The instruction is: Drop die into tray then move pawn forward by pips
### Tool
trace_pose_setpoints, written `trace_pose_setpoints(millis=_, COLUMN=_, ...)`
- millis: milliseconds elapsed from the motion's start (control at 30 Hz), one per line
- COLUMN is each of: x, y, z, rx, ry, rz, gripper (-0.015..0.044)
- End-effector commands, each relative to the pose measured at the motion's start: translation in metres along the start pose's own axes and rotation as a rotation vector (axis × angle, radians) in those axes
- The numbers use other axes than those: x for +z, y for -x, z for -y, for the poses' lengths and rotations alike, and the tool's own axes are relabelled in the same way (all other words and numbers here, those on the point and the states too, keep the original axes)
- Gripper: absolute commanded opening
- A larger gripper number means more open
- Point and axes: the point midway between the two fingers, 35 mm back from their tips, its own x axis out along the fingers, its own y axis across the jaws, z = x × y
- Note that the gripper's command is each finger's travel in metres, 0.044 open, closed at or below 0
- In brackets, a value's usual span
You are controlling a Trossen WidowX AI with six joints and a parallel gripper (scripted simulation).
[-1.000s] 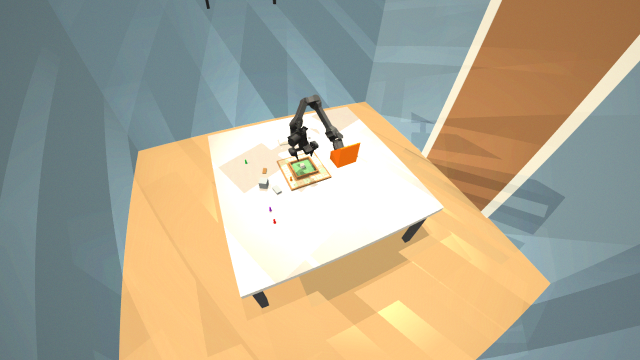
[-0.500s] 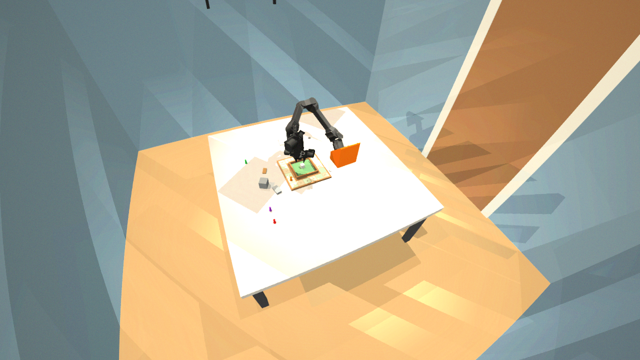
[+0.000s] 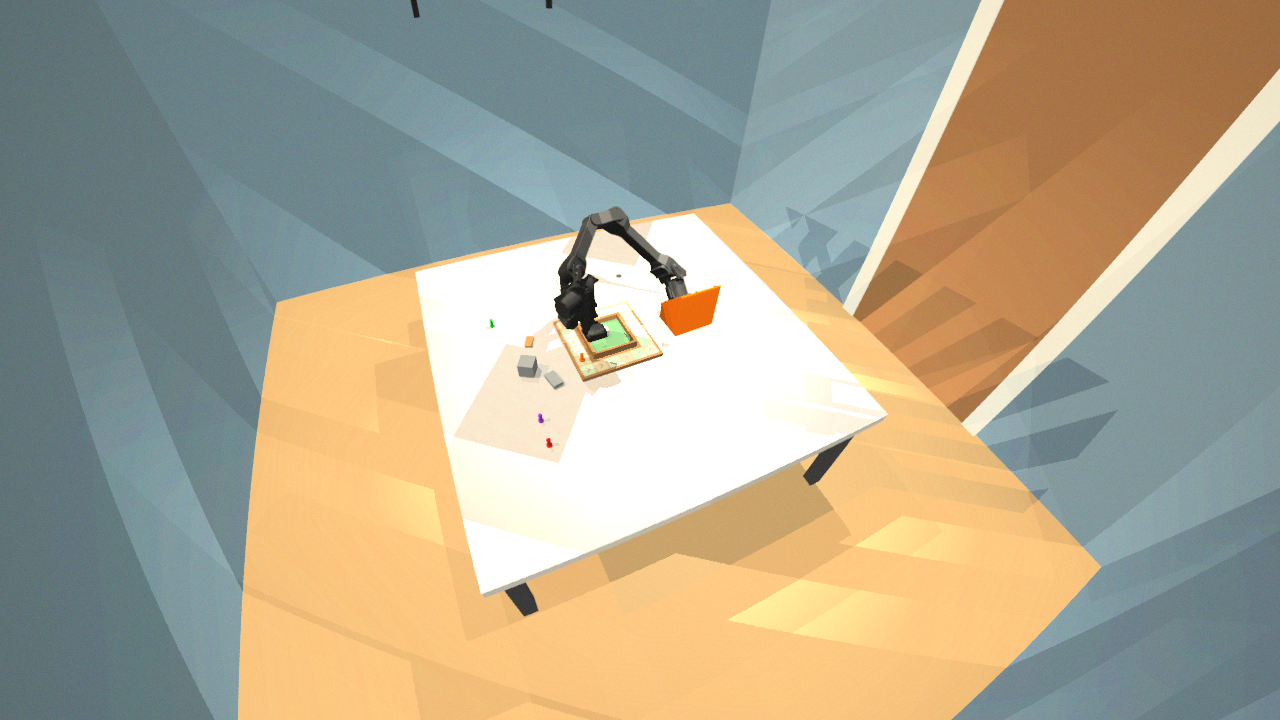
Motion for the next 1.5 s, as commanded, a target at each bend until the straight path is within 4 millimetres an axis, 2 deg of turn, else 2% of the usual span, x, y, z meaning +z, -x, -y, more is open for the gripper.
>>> trace_pose_setpoints(millis=0, x=0.032, y=-0.011, z=-0.018, rx=-0.017, ry=-0.602, rz=0.024, gripper=0.02)
trace_pose_setpoints(millis=433, x=0.03, y=-0.011, z=-0.019, rx=-0.017, ry=-0.602, rz=0.024, gripper=0.02)
trace_pose_setpoints(millis=567, x=0.03, y=-0.025, z=-0.019, rx=-0.017, ry=-0.602, rz=0.024, gripper=0.02)
trace_pose_setpoints(millis=1467, x=0.031, y=-0.063, z=-0.017, rx=-0.019, ry=-0.603, rz=0.025, gripper=0.02)
